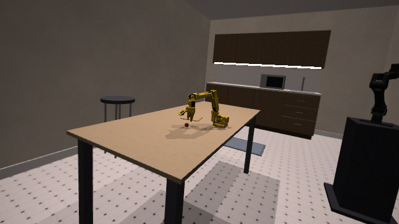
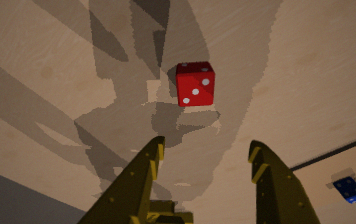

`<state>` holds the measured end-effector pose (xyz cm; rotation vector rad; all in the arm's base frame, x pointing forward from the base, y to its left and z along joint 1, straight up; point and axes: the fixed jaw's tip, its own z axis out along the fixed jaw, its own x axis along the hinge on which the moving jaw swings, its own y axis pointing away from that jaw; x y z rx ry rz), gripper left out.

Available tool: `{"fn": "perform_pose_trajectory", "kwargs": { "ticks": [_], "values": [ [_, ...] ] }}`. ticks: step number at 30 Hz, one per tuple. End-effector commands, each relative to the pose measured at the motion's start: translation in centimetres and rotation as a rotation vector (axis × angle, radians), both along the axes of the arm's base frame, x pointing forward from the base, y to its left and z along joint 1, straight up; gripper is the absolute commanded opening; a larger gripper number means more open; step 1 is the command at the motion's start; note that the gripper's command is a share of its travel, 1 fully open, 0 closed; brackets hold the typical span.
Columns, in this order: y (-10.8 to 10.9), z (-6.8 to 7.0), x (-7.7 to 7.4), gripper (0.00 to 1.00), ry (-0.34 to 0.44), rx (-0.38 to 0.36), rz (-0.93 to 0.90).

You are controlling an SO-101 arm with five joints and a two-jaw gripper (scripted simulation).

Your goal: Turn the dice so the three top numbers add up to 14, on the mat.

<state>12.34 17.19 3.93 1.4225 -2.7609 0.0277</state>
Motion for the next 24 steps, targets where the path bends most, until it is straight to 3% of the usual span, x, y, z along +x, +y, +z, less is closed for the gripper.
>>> {"fn": "perform_pose_trajectory", "kwargs": {
  "ticks": [1,11,24],
  "values": [
    [0.8,1.0,0.4,0.28,0.03,-0.035,0.031],
    [0.8,0.8,0.4,0.28,0.03,-0.035,0.031],
    [0.9,-0.7,0.4,0.28,0.03,-0.035,0.031]
  ]
}}
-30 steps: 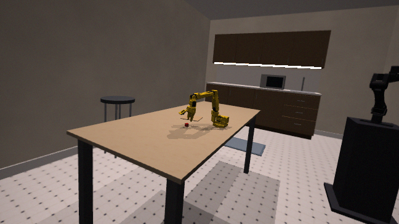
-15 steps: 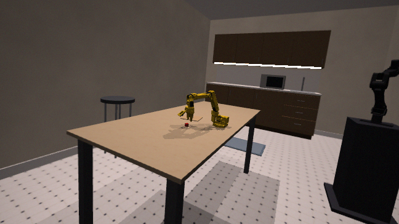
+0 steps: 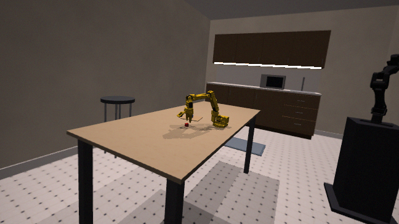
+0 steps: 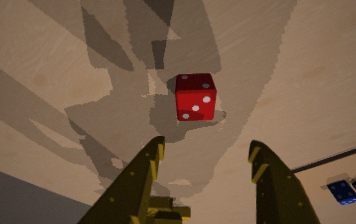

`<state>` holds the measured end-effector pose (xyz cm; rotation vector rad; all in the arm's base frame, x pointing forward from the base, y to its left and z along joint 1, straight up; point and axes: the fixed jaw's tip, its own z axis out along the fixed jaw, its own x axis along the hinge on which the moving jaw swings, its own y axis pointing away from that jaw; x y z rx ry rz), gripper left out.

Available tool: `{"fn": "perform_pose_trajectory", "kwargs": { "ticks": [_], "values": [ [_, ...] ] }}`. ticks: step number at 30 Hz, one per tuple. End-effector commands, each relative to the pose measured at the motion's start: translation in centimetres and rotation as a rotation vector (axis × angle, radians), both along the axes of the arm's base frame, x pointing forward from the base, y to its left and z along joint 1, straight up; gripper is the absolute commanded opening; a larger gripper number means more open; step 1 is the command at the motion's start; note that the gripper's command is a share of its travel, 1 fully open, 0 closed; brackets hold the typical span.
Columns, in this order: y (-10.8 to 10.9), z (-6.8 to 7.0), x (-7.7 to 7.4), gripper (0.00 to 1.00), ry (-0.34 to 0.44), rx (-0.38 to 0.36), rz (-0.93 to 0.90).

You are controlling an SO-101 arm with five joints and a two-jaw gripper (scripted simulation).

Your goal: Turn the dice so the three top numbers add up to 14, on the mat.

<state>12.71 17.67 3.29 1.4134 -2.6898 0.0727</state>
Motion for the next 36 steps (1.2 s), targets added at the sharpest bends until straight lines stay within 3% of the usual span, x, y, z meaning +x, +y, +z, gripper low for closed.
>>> {"fn": "perform_pose_trajectory", "kwargs": {
  "ticks": [1,11,19,36],
  "values": [
    [0.4,-0.2,0.1,0.28,-0.015,0.023,0.015],
    [0.3,-2.0,0.0,0.28,-0.015,0.023,0.015],
    [0.2,-2.7,0.0,0.28,-0.015,0.023,0.015],
    [0.2,-3.0,0.0,0.28,-0.015,0.023,0.015]
  ]
}}
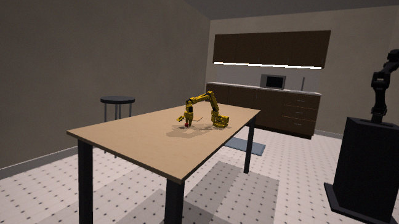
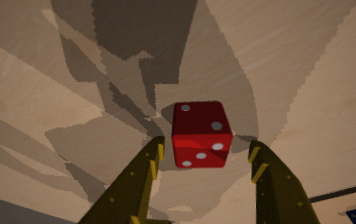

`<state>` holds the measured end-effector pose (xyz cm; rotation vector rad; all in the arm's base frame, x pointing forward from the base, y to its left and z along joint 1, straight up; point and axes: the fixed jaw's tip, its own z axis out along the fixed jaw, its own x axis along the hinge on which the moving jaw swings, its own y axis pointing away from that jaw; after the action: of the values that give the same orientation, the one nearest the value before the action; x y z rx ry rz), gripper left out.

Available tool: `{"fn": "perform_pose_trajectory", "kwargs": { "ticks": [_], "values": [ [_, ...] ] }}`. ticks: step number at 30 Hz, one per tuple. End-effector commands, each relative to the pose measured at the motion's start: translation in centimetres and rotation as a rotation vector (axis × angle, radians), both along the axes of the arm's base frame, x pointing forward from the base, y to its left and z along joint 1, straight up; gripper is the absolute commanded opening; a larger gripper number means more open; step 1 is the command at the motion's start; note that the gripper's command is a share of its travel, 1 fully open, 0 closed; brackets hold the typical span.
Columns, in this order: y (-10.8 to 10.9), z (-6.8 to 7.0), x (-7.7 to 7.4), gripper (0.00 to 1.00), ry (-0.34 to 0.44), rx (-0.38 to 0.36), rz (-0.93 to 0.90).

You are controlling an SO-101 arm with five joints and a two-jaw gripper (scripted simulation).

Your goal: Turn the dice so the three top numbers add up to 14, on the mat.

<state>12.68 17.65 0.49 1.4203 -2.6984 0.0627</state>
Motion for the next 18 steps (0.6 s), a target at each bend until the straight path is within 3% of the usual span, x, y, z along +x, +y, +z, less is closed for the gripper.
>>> {"fn": "perform_pose_trajectory", "kwargs": {
  "ticks": [1,18],
  "values": [
    [0.22,-0.18,0.01,0.27,-0.009,0.012,0.014],
    [-0.09,-0.17,0.39,0.19,-0.008,0.013,0.014]
  ]
}}
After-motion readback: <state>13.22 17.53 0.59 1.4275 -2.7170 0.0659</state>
